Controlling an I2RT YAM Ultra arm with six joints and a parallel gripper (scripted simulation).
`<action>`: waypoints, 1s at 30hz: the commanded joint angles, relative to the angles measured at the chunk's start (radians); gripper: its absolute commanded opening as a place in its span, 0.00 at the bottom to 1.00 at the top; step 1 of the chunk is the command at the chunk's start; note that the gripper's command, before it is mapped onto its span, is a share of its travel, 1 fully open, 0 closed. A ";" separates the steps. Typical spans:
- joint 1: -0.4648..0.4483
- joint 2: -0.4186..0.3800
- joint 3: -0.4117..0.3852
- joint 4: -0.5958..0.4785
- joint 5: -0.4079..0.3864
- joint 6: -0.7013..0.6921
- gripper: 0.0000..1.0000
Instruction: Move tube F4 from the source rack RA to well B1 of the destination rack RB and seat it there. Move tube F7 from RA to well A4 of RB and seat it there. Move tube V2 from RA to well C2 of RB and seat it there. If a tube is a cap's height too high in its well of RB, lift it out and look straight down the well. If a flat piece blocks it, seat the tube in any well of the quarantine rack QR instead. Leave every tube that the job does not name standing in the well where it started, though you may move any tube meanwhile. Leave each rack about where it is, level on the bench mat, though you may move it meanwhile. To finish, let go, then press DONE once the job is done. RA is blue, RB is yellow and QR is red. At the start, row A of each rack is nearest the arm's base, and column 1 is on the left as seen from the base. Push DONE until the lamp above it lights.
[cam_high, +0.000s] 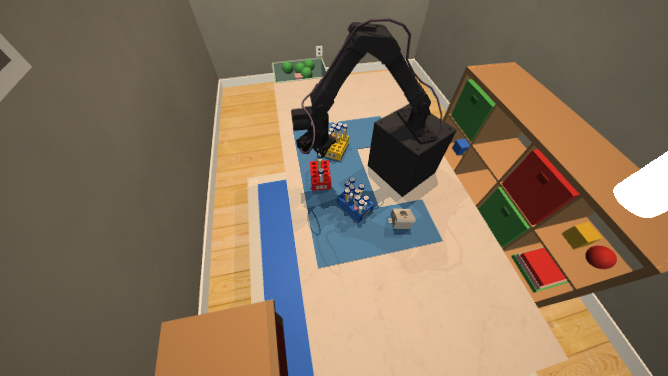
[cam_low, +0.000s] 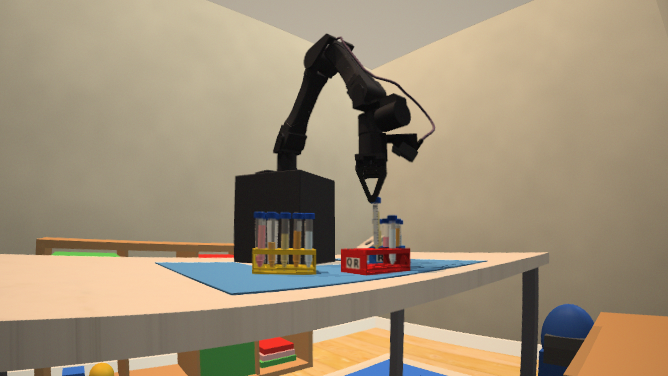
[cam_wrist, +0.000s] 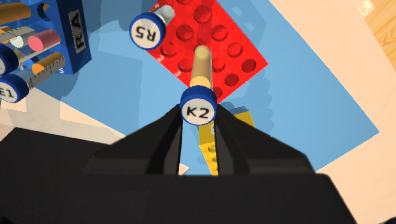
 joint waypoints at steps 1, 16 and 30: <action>-0.016 -0.034 0.026 -0.031 -0.010 -0.008 0.00; 0.010 -0.067 0.020 -0.071 -0.009 0.011 0.00; -0.002 -0.096 0.010 -0.110 -0.009 0.005 0.00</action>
